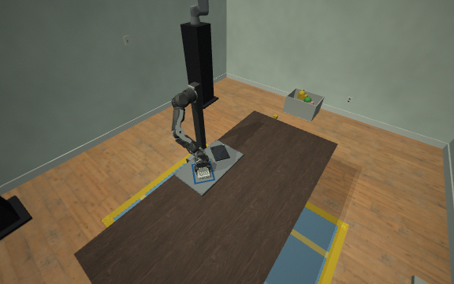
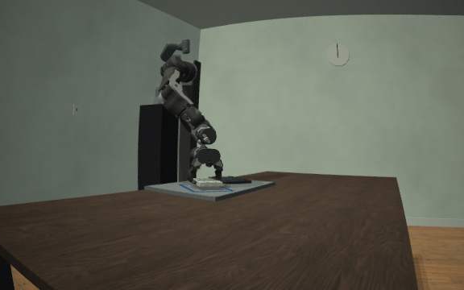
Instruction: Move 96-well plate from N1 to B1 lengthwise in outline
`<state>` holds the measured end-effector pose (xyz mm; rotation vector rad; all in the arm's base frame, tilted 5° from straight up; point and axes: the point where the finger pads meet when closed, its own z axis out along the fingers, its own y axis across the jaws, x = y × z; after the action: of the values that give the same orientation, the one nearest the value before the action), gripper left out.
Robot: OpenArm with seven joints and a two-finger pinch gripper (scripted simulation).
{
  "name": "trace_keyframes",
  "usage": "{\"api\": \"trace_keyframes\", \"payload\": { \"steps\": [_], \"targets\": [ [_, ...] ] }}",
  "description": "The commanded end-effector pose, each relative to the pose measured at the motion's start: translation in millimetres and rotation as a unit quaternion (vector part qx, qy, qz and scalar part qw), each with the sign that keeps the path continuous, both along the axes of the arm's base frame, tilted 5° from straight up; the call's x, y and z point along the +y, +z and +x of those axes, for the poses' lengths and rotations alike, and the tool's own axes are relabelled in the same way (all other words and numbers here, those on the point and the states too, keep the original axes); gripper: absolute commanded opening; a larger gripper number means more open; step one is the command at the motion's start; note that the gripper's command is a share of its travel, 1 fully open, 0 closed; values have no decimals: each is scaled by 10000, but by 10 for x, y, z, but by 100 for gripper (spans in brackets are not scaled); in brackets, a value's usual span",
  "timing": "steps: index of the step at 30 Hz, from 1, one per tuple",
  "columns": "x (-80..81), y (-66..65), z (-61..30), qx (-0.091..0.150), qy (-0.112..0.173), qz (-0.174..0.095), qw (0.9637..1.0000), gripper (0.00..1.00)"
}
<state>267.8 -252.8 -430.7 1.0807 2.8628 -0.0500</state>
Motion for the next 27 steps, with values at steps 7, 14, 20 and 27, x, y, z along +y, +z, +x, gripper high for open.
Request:
{"api": "trace_keyframes", "payload": {
  "steps": [7, 14, 20, 27],
  "targets": [
    [-1, -11, -34, 27, -3, -32, 10000, 0],
    [-1, -11, -34, 27, -3, -32, 10000, 0],
    [-1, 0, -22, 17, -2, -28, 10000, 0],
    [-2, 17, -4, 3, 0, -21, 10000, 0]
  ]
}}
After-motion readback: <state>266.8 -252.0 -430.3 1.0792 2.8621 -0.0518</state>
